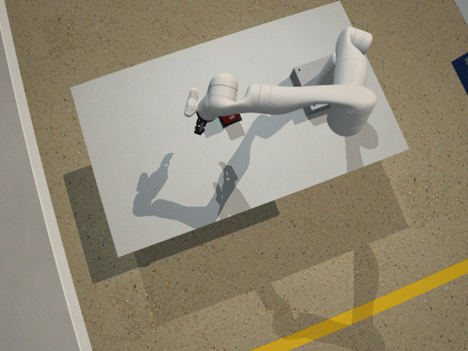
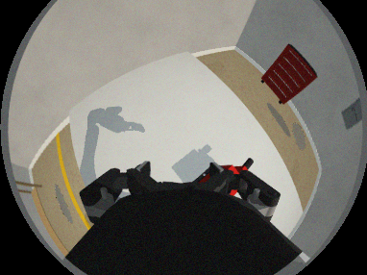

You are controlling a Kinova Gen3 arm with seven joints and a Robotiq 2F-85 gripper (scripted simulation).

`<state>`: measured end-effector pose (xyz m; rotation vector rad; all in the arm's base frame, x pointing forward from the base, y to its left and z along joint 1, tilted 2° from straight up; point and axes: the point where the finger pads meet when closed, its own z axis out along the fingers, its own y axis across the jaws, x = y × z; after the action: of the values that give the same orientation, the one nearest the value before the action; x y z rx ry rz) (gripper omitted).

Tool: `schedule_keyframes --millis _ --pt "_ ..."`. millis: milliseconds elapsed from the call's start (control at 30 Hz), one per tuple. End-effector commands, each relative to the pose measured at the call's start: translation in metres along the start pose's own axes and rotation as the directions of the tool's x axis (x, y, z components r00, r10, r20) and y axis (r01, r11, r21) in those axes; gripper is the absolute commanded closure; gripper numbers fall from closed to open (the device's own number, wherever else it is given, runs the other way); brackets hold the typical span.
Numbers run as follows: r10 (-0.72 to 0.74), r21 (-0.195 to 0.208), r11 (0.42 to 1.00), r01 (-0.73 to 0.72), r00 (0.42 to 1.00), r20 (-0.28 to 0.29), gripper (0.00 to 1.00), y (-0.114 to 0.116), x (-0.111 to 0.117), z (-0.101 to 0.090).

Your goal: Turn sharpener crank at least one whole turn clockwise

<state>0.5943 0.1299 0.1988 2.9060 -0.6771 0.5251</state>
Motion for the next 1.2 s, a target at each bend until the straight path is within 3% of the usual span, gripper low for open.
schedule_keyframes --millis 0,100,133,300,367,467,633,933,967,1167 --pt "0.135 -0.03 0.991 -0.134 0.99 0.046 0.0 0.061 0.024 0.023" --pt "0.367 -0.08 0.93 -0.359 0.921 0.128 0.0 0.101 0.015 0.034" --pt "0.367 -0.08 0.93 -0.359 0.921 0.128 0.0 0.114 0.017 0.038" --pt "0.634 -0.163 0.774 -0.612 0.746 0.206 0.0 0.186 0.005 0.053" --pt "0.696 -0.188 0.718 -0.67 0.684 0.221 0.0 0.205 0.001 0.056" --pt "0.75 -0.213 0.66 -0.721 0.618 0.234 0.0 0.219 -0.004 0.057" --pt "0.772 -0.223 0.634 -0.741 0.589 0.239 0.0 0.225 -0.007 0.058" --pt "0.776 -0.225 0.629 -0.744 0.584 0.24 0.0 0.226 -0.007 0.058" --pt "0.776 -0.225 0.629 -0.744 0.584 0.24 1.0 0.226 -0.007 0.058" --pt "0.776 -0.225 0.629 -0.744 0.584 0.24 1.0 0.226 -0.007 0.058"
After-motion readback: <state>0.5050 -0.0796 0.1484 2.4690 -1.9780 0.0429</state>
